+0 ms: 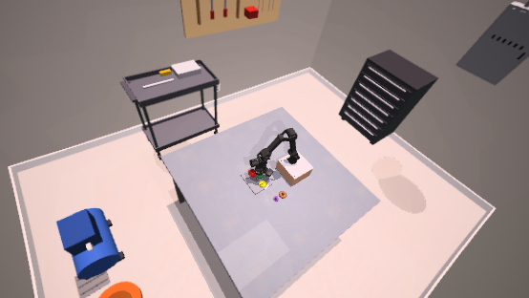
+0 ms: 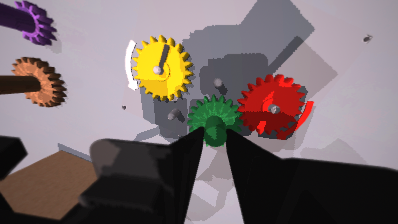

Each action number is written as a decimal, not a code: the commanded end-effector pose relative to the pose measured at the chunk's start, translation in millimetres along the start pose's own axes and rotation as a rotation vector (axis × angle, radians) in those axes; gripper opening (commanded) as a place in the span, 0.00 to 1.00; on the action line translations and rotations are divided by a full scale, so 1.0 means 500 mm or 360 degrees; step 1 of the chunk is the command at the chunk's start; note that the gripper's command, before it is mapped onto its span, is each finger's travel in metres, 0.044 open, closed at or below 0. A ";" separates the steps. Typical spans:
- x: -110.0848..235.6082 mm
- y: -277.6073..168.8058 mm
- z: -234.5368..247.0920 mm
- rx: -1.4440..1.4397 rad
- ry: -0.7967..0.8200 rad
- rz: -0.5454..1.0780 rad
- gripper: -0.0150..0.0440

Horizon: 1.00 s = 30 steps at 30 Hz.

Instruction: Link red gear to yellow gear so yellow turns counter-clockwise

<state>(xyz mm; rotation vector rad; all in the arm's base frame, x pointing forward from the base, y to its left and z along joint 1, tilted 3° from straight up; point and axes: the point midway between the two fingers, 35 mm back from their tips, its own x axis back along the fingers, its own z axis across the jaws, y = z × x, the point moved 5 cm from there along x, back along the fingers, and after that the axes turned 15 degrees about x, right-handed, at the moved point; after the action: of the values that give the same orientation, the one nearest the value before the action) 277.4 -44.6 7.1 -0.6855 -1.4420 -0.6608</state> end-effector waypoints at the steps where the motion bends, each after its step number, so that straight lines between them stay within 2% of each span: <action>1: 0.005 0.000 -0.001 -0.0085 -0.0005 0.0001 0.49; 5: 0.022 0.000 -0.001 -0.0124 -0.0005 0.0000 0.49; 11: 0.096 0.000 -0.001 -0.0162 -0.0005 0.0000 0.49; 14: 0.099 0.000 0.000 -0.0163 -0.0005 0.0000 0.49; 17: 0.085 0.023 0.014 -0.0307 0.0003 0.0002 0.62; 25: 0.087 0.146 0.105 -0.1158 0.0007 -0.0008 0.98; 30: 0.087 0.212 0.182 -0.1686 0.0015 -0.0010 1.00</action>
<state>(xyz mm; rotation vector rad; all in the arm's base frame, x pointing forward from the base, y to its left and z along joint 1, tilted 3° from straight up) 296.2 39.6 49.8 -1.2286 -1.1952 -1.1940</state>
